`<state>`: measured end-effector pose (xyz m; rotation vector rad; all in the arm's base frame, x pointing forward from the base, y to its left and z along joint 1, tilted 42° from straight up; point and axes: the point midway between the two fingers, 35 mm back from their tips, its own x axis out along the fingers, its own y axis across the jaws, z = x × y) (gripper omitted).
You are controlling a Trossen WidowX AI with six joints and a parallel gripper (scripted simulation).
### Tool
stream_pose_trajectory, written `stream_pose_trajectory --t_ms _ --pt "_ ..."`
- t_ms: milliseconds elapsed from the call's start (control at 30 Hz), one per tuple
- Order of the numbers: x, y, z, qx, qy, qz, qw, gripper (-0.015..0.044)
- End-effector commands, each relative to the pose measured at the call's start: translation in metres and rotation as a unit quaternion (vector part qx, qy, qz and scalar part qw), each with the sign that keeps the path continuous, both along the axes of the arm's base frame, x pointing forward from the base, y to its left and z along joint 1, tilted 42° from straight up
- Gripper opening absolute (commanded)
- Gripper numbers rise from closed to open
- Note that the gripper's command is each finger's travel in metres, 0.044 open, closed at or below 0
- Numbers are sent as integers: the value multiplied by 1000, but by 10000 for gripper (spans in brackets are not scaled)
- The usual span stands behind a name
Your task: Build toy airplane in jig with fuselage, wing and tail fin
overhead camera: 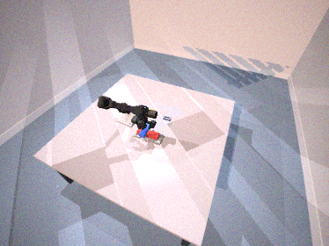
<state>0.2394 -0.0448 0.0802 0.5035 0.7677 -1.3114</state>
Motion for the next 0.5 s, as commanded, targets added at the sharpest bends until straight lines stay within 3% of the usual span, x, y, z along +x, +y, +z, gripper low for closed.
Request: stream_pose_trajectory --t_ms 0,367,467 --pt "1 35 37 4 -10 6 1000 440" --pt "-2 49 53 1 -4 12 1000 440" --pt "-2 49 52 -8 69 94 993 440"
